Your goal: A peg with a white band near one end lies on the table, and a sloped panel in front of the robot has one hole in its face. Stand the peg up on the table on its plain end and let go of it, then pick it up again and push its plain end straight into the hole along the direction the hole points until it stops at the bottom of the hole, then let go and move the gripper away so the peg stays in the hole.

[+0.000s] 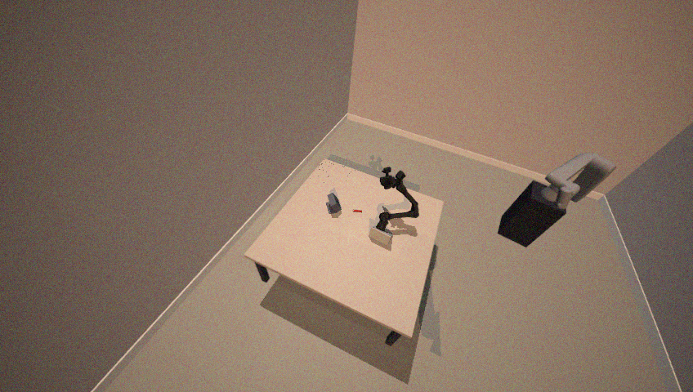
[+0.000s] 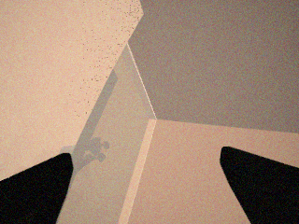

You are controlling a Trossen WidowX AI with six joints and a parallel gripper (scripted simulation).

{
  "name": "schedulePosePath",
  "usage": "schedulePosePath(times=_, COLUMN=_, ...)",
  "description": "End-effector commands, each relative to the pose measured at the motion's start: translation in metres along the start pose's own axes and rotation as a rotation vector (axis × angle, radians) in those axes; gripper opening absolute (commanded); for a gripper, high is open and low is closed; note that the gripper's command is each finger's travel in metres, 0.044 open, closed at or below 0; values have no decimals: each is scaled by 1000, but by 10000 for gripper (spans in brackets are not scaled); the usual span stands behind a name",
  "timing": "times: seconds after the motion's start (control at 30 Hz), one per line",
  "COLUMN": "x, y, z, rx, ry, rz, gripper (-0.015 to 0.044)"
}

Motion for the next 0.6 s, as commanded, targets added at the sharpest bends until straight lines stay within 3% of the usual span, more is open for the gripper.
schedulePosePath(times=0.0, x=0, y=0, z=0, rx=0, ry=-1, rz=1, gripper=426)
schedulePosePath(times=0.33, x=-28, y=-5, z=15, rx=-36, ry=-61, rz=52, gripper=440)
schedulePosePath(times=0.57, x=-71, y=-7, z=32, rx=-144, ry=-146, rz=121, gripper=440)
Point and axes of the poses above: the point midway between the two fingers, 35 mm back from their tips, its own z axis out along the fingers, its own y axis across the jaws, x = y × z, the point moved 10 cm from there along -z, back along the fingers, and after that the axes turned 4 degrees about z, right-handed, at the moved point
